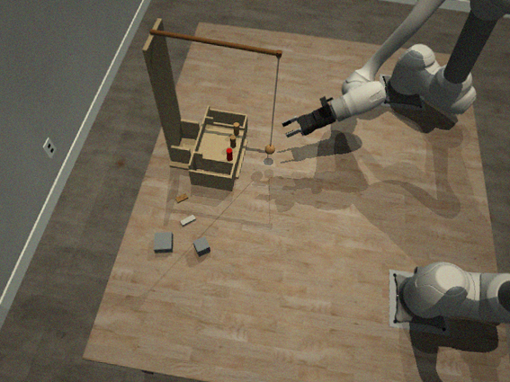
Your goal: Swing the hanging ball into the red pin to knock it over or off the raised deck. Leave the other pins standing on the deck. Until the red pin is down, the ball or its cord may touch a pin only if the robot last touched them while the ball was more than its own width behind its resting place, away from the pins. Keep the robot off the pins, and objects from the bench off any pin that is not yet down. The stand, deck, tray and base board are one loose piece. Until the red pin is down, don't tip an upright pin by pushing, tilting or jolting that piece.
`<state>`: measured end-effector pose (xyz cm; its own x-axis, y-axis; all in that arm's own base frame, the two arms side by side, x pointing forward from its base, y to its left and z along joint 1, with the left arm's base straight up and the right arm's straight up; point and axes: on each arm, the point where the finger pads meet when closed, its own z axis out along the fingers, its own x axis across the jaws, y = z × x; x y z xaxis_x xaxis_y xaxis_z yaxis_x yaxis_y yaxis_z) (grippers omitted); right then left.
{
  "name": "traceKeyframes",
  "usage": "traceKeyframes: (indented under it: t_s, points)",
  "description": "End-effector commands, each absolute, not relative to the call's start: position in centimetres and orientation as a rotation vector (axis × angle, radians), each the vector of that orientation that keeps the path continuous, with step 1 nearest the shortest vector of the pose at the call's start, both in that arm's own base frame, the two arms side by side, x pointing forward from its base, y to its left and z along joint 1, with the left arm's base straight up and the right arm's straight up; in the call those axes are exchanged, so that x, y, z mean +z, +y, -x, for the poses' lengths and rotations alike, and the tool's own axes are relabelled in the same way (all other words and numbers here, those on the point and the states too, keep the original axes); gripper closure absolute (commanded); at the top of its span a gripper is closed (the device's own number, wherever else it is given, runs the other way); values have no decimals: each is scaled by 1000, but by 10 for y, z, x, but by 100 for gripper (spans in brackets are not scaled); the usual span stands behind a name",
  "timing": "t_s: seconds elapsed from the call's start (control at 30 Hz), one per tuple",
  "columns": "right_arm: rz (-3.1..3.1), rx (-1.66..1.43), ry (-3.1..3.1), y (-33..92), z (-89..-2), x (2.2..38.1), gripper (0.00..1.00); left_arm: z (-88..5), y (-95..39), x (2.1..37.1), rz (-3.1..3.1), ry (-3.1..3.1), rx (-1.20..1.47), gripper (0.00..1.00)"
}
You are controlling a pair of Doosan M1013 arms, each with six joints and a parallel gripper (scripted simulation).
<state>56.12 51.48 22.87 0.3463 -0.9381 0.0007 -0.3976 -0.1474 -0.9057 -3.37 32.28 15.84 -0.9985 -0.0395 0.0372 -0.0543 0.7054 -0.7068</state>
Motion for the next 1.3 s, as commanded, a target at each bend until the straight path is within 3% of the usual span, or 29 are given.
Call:
traceKeyframes:
  t_s: [0.0,1.27]
  points:
    - [1718,-762,1197,518,-569,226,0,34,323,159,-79,-2883,1194,0]
    - [1718,-762,1197,520,-576,222,0,34,323,159,-79,-2883,1194,0]
